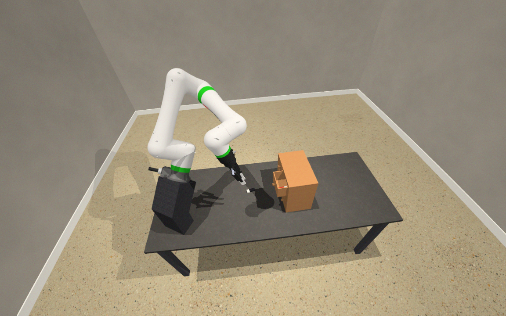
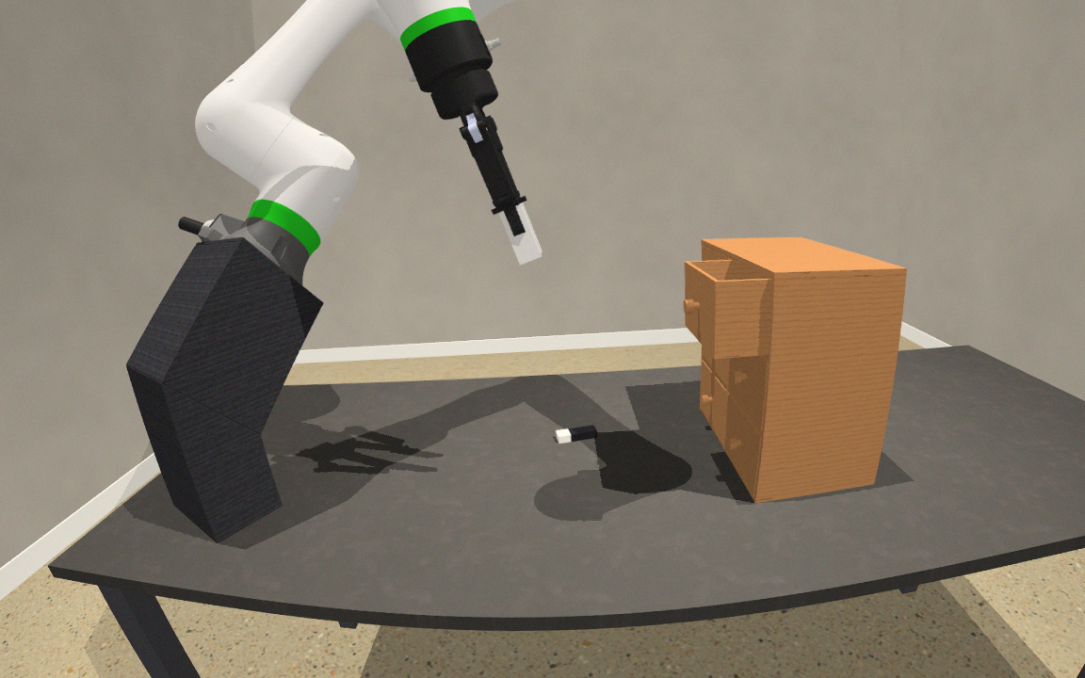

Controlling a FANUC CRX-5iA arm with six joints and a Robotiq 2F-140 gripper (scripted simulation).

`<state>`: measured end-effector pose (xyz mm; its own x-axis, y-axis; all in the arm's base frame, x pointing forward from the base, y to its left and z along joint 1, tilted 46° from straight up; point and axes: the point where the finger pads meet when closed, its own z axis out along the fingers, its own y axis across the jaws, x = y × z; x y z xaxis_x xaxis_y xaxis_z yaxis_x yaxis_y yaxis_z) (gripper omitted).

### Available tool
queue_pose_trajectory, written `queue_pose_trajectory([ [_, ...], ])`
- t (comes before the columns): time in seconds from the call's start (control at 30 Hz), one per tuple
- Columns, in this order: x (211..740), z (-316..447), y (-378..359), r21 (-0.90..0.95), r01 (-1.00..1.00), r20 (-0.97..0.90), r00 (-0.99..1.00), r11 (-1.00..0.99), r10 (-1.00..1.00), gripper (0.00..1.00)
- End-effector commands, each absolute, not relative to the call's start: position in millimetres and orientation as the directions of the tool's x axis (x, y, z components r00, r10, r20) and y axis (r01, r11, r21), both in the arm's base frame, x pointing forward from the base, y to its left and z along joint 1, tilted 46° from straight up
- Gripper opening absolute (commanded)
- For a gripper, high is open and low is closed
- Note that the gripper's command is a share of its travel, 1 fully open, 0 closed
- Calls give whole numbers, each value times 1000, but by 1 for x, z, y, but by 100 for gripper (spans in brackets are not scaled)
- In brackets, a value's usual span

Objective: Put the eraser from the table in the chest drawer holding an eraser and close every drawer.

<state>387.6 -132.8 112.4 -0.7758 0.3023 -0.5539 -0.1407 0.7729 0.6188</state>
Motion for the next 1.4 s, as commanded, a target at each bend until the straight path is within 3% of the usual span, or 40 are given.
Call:
queue_pose_trajectory([
  [0.0, 375, 116, -138, 617, -140, -483, -844, 774, 232, 20],
  [0.37, 357, 121, -145, 617, -140, -371, -920, 774, 129, 20],
  [1.0, 356, 121, -145, 617, -140, -363, -924, 774, 122, 20],
  [1.03, 356, 121, -145, 617, -140, -363, -924, 774, 122, 100],
  [1.37, 356, 121, -145, 617, -140, -363, -924, 774, 122, 100],
])
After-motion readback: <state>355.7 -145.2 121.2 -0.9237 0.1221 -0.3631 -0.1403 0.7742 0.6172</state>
